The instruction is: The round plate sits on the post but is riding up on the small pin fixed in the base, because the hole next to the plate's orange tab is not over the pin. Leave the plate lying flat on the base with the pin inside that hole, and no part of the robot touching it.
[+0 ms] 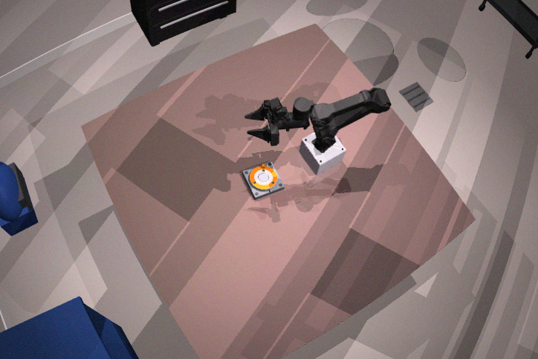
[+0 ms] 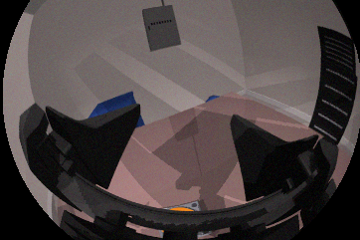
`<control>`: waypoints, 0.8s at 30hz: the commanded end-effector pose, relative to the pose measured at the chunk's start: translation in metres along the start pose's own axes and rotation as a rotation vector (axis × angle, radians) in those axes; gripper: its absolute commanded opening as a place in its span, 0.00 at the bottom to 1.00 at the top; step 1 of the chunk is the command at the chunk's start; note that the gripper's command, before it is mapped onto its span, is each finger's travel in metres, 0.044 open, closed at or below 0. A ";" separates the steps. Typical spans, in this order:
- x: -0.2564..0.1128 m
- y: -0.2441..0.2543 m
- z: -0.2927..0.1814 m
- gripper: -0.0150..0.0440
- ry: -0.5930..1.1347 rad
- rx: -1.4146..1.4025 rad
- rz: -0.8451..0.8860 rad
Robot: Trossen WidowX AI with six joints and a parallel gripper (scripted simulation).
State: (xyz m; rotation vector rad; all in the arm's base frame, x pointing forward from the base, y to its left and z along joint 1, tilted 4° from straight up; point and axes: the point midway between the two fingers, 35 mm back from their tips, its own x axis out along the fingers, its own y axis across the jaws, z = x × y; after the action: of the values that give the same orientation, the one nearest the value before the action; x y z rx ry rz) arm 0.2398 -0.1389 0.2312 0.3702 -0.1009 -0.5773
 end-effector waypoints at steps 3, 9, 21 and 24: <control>0.010 -0.002 -0.016 0.80 0.110 -0.062 -0.025; 0.028 -0.014 -0.073 0.53 0.503 -0.263 -0.071; 0.011 -0.036 -0.162 0.25 1.234 -0.524 -0.003; -0.004 -0.041 -0.180 0.25 1.456 -0.566 0.055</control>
State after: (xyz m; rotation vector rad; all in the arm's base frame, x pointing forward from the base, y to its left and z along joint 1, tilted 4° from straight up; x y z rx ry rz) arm 0.2608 -0.1213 0.0658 0.1591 1.2411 -0.2688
